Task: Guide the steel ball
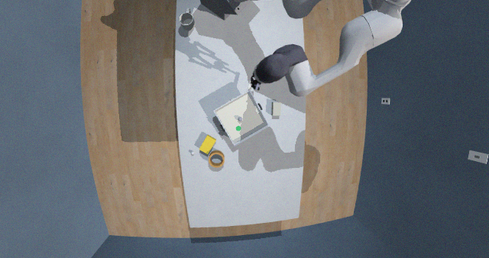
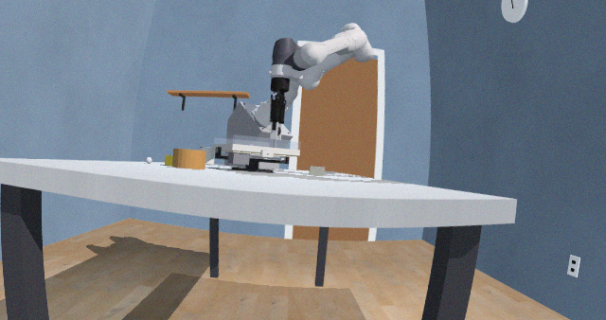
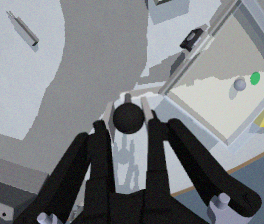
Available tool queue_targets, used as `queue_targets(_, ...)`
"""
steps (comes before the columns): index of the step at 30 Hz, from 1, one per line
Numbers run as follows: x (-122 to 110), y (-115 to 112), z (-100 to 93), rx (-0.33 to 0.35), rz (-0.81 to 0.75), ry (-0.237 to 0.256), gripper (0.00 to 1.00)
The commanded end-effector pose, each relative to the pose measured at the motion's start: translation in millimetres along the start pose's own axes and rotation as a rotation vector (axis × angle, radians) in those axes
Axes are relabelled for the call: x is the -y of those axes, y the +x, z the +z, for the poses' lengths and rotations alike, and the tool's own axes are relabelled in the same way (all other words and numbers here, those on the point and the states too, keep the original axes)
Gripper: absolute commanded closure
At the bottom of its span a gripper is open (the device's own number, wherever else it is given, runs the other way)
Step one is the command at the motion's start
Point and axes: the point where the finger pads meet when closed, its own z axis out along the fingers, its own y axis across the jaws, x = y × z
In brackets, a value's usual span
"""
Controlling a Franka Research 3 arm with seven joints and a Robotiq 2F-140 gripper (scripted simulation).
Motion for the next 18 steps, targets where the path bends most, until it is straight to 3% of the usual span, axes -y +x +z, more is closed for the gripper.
queue_targets(1, -3.1, -0.4, -2.6, -0.002, 0.003, -0.005, 1.0)
queue_targets(18, -3.8, -5.8, -3.9, -0.002, 0.003, -0.005, 1.0)
